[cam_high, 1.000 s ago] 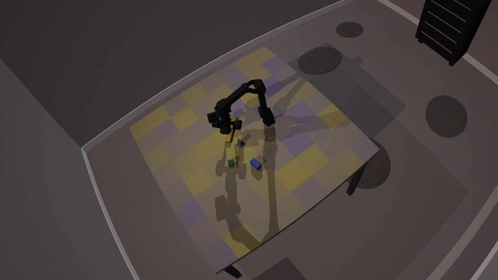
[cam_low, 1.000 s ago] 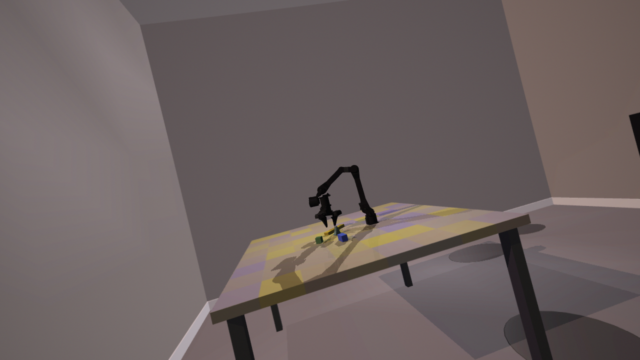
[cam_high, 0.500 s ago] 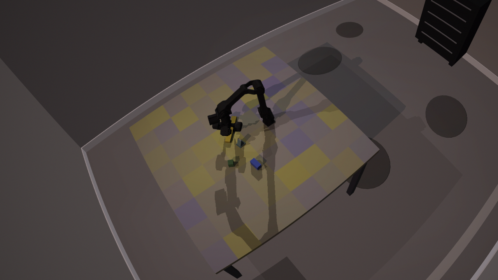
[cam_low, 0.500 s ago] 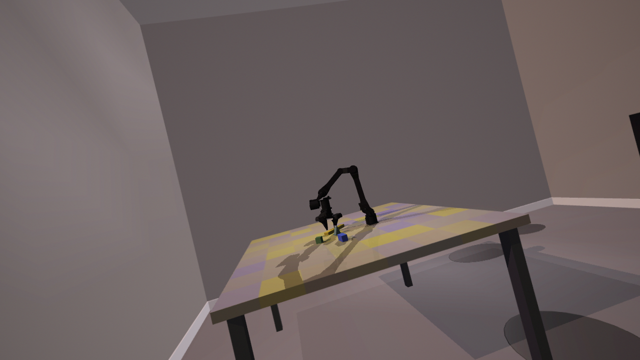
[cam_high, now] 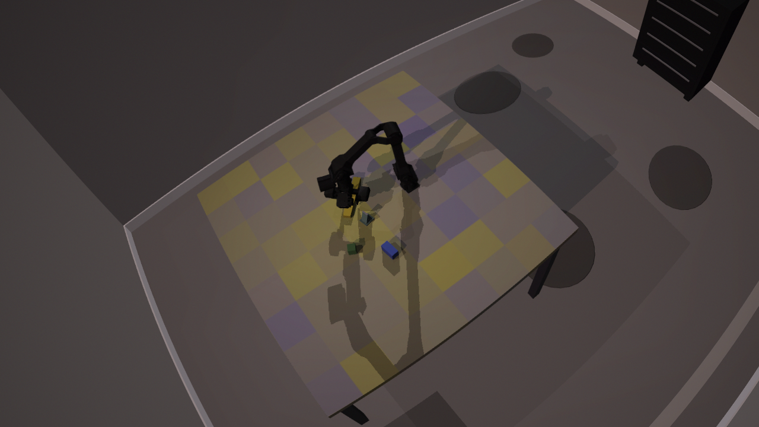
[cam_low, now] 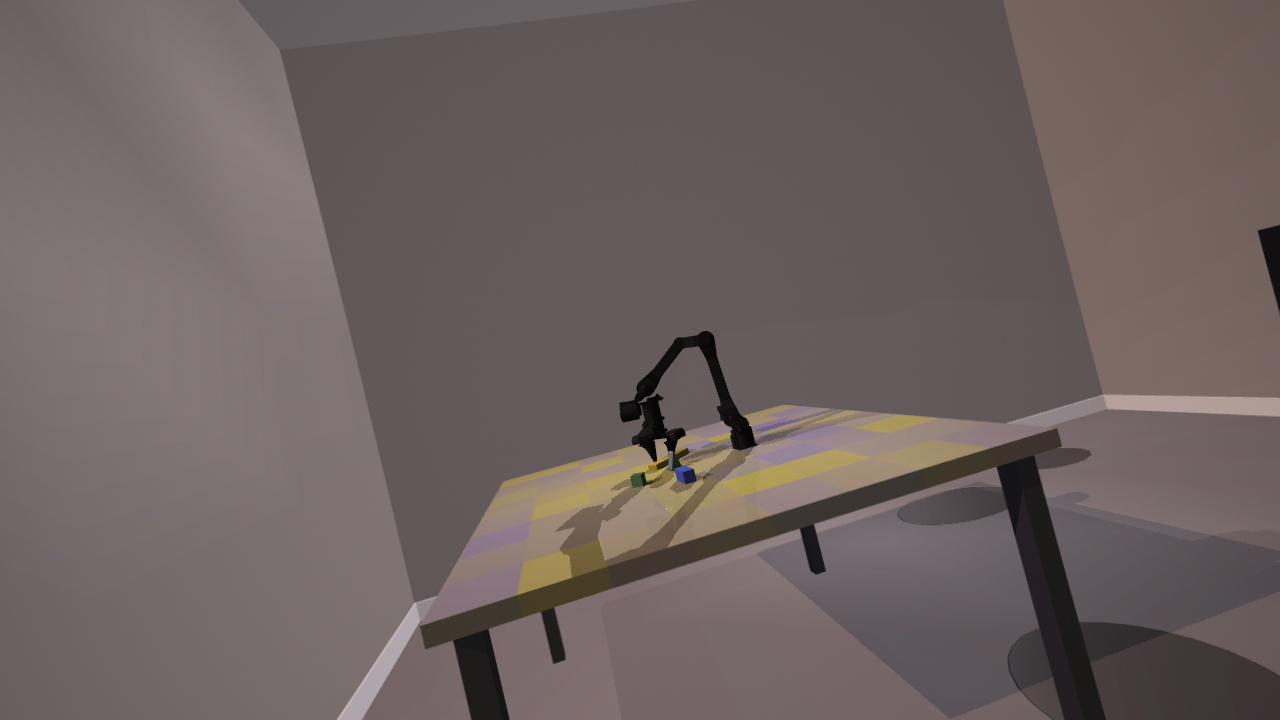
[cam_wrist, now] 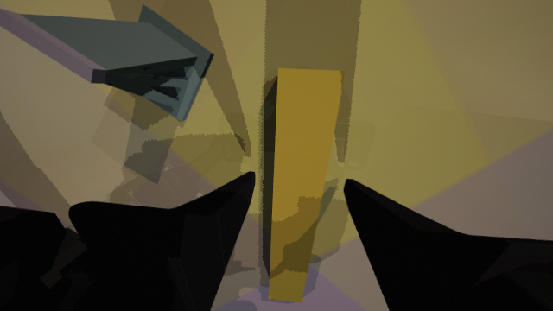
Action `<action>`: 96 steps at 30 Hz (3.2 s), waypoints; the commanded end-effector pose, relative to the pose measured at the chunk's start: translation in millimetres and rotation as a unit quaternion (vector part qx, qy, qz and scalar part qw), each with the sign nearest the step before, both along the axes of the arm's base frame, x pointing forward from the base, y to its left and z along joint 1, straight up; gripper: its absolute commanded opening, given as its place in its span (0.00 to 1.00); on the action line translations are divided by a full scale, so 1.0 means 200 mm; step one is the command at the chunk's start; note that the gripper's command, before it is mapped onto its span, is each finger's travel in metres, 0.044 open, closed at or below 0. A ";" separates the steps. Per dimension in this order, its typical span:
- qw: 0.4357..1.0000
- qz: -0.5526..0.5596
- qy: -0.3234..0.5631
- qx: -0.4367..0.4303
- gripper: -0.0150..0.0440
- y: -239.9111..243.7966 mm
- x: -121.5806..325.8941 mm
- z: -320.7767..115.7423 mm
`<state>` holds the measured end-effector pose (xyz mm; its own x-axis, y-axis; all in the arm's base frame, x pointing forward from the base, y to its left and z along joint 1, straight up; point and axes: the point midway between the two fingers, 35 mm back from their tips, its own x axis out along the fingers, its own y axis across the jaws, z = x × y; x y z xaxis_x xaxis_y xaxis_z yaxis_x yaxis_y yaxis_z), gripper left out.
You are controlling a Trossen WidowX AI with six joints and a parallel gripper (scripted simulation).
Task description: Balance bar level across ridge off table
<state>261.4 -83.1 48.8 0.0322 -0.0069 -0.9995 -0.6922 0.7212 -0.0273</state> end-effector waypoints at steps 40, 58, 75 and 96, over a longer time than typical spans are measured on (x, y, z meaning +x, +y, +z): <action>1.000 0.001 0.001 -0.001 0.25 -0.01 0.01 0.30; 1.000 0.002 0.003 -0.001 0.25 0.00 -0.02 0.51; 0.992 -0.125 0.002 0.006 0.25 0.30 0.05 0.52; 0.962 -0.271 0.001 0.013 0.25 0.61 0.08 0.51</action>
